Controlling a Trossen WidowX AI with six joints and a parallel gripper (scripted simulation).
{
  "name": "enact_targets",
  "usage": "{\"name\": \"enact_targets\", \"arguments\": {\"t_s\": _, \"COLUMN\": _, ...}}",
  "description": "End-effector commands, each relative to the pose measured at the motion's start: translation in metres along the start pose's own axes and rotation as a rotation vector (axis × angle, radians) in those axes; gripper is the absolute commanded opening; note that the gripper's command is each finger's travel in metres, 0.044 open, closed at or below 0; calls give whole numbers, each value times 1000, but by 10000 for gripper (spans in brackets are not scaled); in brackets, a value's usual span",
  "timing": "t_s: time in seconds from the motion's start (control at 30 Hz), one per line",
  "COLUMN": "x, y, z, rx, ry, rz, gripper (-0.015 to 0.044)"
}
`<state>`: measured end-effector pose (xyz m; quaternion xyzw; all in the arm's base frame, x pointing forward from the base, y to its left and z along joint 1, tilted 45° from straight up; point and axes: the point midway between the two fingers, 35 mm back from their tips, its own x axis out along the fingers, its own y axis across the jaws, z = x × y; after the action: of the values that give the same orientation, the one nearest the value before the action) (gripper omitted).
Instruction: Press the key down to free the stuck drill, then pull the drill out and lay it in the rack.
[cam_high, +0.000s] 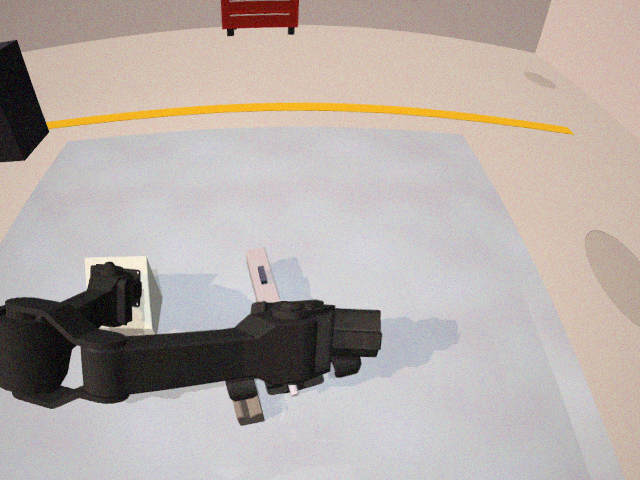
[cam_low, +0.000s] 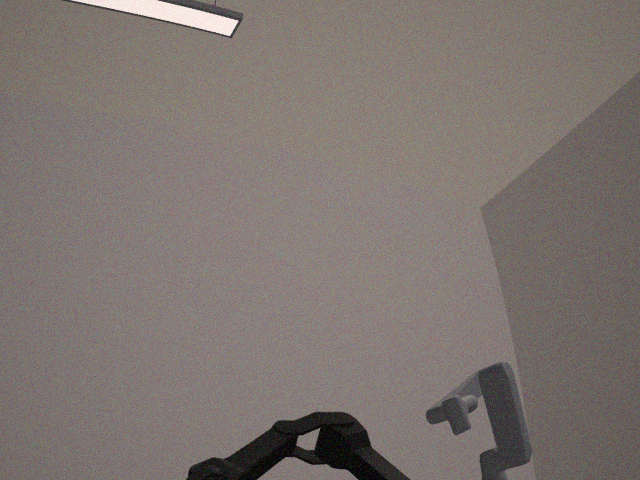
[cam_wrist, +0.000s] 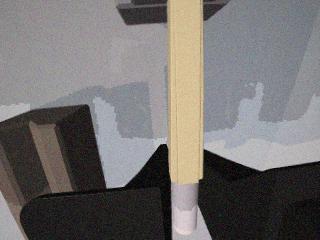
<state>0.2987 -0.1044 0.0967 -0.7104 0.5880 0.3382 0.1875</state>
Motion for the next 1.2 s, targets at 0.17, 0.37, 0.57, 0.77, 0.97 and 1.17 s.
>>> {"name": "enact_targets", "arguments": {"t_s": 0.17, "x": -3, "y": -3, "z": -13, "rx": 2, "ry": 0, "rz": -9, "gripper": 0}}
{"name": "enact_targets", "arguments": {"t_s": 0.37, "x": -3, "y": -3, "z": -23, "rx": 2, "ry": 1, "rz": -9, "gripper": 0}}
{"name": "enact_targets", "arguments": {"t_s": 0.57, "x": -4, "y": -3, "z": -31, "rx": 3, "ry": 1, "rz": -9, "gripper": 0}}
{"name": "enact_targets", "arguments": {"t_s": 0.77, "x": -4, "y": -3, "z": -41, "rx": 3, "ry": 2, "rz": -9, "gripper": 0}}
{"name": "enact_targets", "arguments": {"t_s": 0.97, "x": -5, "y": -2, "z": -44, "rx": 3, "ry": 2, "rz": -9, "gripper": 0}}
{"name": "enact_targets", "arguments": {"t_s": 1.17, "x": -7, "y": 0, "z": -43, "rx": 3, "ry": 2, "rz": -9, "gripper": 0}}
